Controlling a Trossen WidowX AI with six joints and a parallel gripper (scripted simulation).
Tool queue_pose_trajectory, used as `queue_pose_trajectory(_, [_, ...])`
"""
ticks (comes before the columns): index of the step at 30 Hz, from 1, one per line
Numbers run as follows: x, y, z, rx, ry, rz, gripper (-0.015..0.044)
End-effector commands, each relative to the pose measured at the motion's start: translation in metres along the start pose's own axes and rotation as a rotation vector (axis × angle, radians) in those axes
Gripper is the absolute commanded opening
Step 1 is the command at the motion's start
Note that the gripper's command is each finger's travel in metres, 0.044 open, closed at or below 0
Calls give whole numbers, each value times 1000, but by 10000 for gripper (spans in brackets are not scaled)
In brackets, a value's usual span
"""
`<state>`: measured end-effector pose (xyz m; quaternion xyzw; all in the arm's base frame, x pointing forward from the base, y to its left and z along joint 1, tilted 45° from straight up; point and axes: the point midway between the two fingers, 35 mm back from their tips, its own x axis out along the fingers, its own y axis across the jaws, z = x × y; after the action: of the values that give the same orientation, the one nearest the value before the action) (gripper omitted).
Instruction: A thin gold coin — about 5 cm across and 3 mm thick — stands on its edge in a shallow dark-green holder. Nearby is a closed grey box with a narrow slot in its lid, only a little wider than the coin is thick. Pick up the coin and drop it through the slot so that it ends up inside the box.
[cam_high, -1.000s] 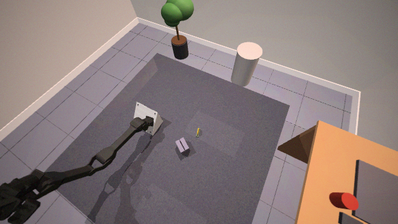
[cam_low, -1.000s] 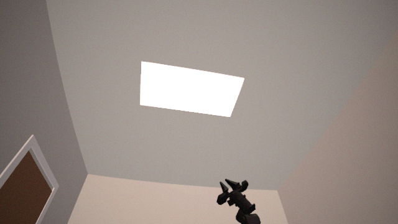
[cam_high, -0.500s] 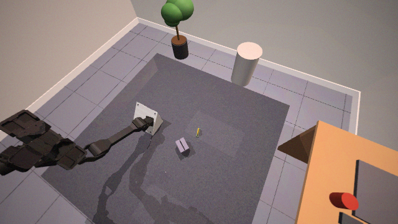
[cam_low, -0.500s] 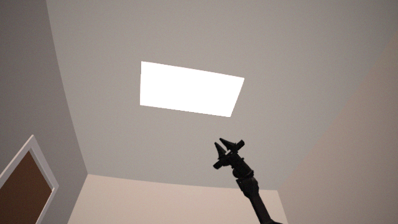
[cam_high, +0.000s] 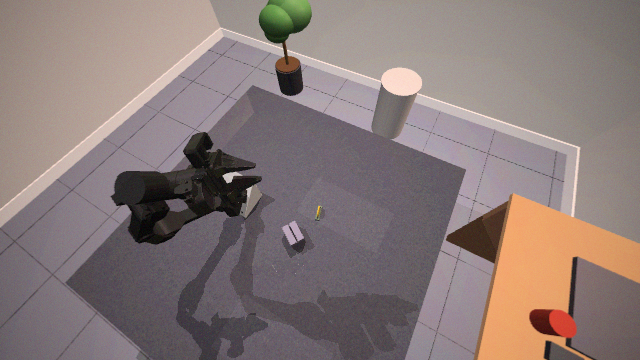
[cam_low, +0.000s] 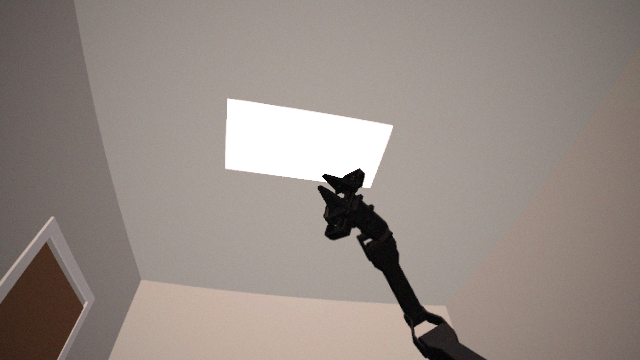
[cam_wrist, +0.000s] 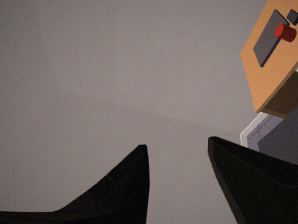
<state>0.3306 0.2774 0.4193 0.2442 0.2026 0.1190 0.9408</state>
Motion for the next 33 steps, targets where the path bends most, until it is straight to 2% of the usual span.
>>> queue_pose_trajectory(1, [36, -30, -29, 62, 66, -133, 161])
queue_pose_trajectory(8, [94, -108, -88, 206, 167, -440, 161])
queue_pose_trajectory(16, [131, -217, -162, 370, 206, -867, 161])
queue_pose_trajectory(22, [130, -304, -214, 462, 163, -1222, 161])
queue_pose_trajectory(28, [105, -389, -260, 501, 53, -1595, 161])
queue_pose_trajectory(30, [96, -405, -268, 500, 22, -1671, 161])
queue_pose_trajectory(33, [95, -407, -269, 500, 18, -1681, 161])
